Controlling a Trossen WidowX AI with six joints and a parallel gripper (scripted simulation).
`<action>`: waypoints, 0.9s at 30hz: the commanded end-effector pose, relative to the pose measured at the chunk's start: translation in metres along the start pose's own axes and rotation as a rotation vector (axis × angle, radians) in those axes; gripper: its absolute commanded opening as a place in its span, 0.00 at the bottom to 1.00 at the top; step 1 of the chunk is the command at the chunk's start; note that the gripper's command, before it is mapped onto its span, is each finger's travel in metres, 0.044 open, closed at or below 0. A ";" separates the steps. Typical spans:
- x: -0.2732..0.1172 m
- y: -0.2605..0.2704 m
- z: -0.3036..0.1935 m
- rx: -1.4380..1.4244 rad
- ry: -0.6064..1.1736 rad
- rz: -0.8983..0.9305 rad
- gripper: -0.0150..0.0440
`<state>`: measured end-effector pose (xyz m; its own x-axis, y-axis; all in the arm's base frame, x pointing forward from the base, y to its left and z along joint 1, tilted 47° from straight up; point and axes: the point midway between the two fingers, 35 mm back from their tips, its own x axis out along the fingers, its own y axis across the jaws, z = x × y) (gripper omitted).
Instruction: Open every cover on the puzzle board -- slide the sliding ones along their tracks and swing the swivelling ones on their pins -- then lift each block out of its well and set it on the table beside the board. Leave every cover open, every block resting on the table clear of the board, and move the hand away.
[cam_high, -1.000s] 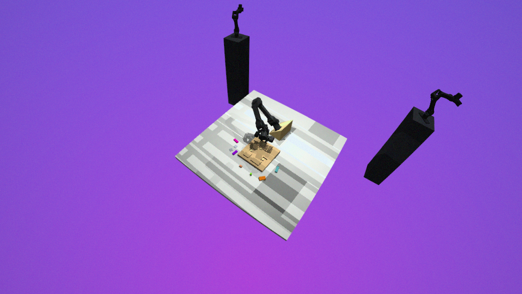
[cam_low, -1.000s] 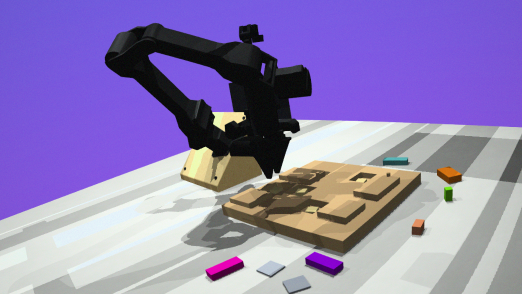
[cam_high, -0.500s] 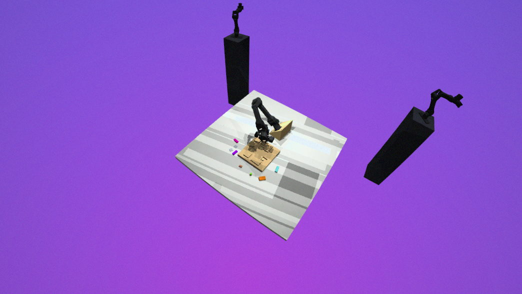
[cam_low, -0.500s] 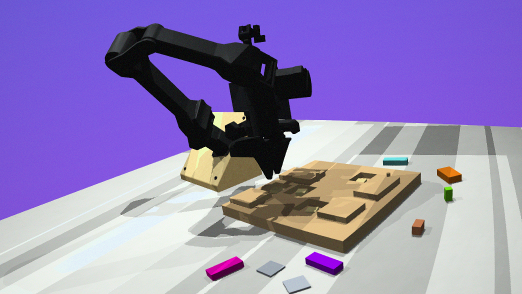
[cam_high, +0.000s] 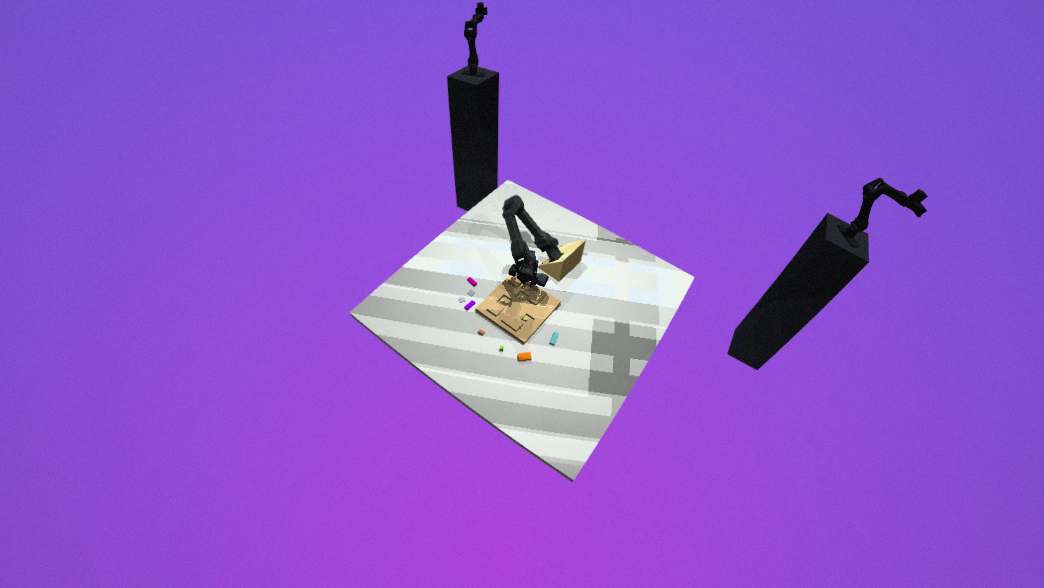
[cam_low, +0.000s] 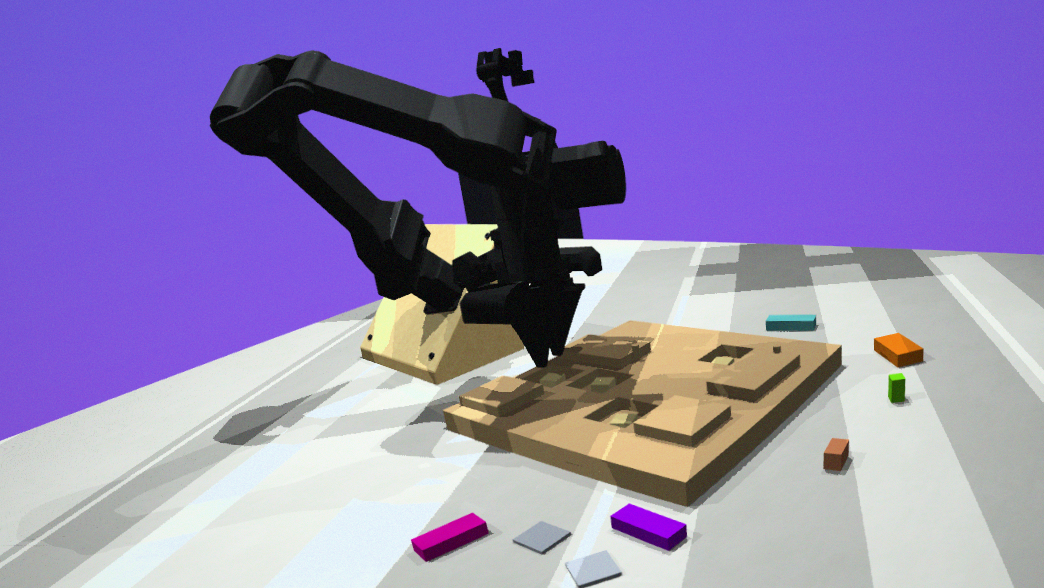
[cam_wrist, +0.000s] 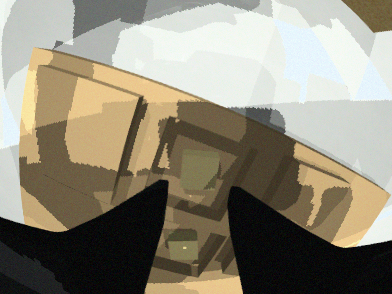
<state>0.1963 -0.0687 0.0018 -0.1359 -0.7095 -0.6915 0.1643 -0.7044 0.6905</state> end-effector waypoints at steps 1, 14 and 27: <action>0.004 0.000 0.000 -0.006 -0.001 0.004 0.50; 0.013 0.000 0.000 -0.006 -0.001 0.005 0.50; 0.021 0.000 0.000 -0.006 -0.001 0.005 0.50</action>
<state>0.1939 -0.0817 -0.0108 -0.1360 -0.7104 -0.6906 0.1645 -0.7035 0.6913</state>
